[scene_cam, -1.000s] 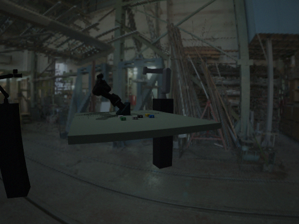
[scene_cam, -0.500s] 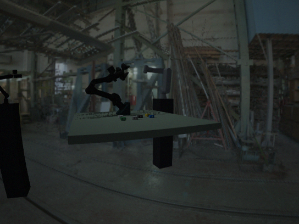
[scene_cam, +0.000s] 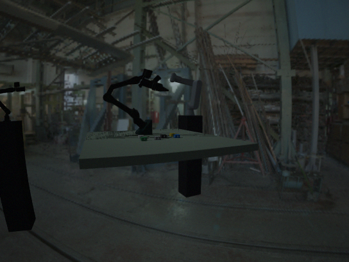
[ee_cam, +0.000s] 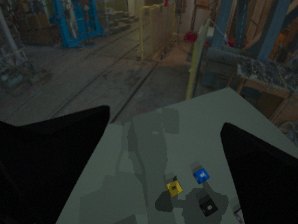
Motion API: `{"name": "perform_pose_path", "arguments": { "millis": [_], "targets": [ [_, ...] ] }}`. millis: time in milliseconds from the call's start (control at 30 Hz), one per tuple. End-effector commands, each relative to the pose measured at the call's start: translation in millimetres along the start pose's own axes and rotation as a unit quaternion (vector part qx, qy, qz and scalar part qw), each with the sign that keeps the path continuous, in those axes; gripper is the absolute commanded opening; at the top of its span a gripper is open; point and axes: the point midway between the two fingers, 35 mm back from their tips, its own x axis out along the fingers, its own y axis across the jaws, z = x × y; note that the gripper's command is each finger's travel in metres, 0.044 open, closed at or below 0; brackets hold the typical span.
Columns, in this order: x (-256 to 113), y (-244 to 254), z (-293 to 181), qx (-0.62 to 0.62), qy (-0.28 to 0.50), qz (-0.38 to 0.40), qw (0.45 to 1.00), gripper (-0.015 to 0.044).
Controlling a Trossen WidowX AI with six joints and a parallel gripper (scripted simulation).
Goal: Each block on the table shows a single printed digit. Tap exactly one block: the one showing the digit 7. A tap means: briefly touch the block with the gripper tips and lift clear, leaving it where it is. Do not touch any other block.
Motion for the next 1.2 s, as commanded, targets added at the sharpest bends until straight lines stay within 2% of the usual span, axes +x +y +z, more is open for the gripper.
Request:
{"name": "perform_pose_path", "arguments": {
  "millis": [0, 167, 400, 467, 1167],
  "targets": [
    [13, -62, -37, 0.107, 0.121, -0.079, 0.984, 0.0400],
    [6, -132, -95, 0.233, 0.268, -0.176, 0.918, 0.0400],
    [-41, -204, -179, 0.367, 0.446, -0.290, 0.763, 0.0400],
    [-53, -214, -194, 0.385, 0.476, -0.308, 0.728, 0.0400],
    [-55, -215, -196, 0.387, 0.480, -0.310, 0.724, 0.0400]
  ]
}}
